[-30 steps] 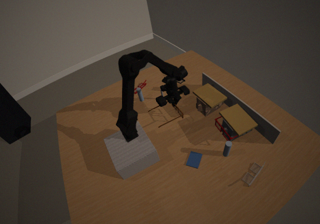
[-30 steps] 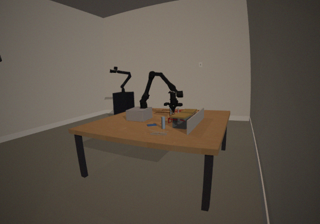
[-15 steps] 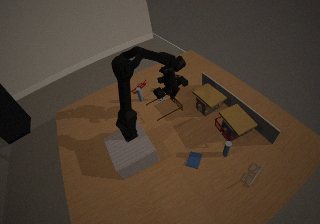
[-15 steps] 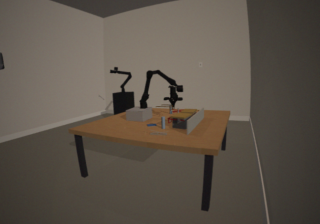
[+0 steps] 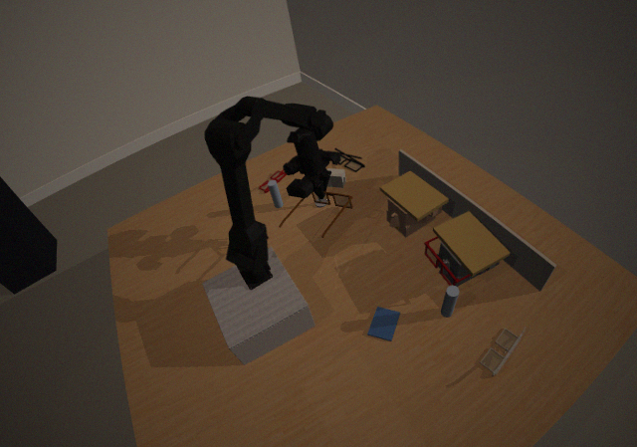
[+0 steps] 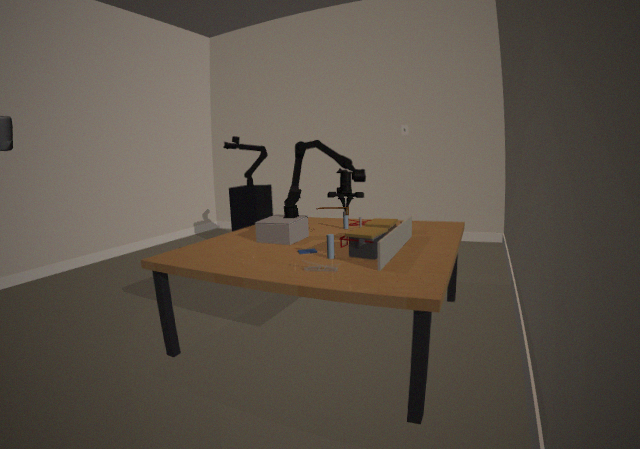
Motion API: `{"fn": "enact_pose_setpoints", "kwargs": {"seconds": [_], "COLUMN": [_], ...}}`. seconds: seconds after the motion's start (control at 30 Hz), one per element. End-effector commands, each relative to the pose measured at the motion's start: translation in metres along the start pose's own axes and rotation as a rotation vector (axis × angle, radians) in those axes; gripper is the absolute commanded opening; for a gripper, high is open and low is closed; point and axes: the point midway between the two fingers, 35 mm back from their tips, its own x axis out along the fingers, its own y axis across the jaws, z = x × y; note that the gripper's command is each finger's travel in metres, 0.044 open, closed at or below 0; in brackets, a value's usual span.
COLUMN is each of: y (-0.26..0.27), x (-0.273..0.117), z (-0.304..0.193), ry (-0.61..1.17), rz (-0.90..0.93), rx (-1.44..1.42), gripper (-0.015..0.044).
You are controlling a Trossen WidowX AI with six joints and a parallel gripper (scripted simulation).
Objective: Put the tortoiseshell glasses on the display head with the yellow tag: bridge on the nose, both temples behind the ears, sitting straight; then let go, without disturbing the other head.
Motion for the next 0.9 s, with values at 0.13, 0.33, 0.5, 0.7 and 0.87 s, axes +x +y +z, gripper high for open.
{"fn": "enact_pose_setpoints", "kwargs": {"seconds": [0.13, 0.33, 0.5, 0.7, 0.87], "y": [0.017, 0.028, 0.038, 0.05, 0.06], "x": [-0.011, -0.019, -0.026, -0.034, -0.041], "z": [0.025, 0.042, 0.054, 0.067, 0.076], "ry": [0.099, 0.168, 0.229, 0.305, 0.373], "rz": [0.02, 0.033, 0.047, 0.066, 0.084], "rx": [-0.325, -0.552, -0.741, -0.967, -1.153], "gripper": [0.0, 0.0, 0.0, 0.0, 0.0]}}
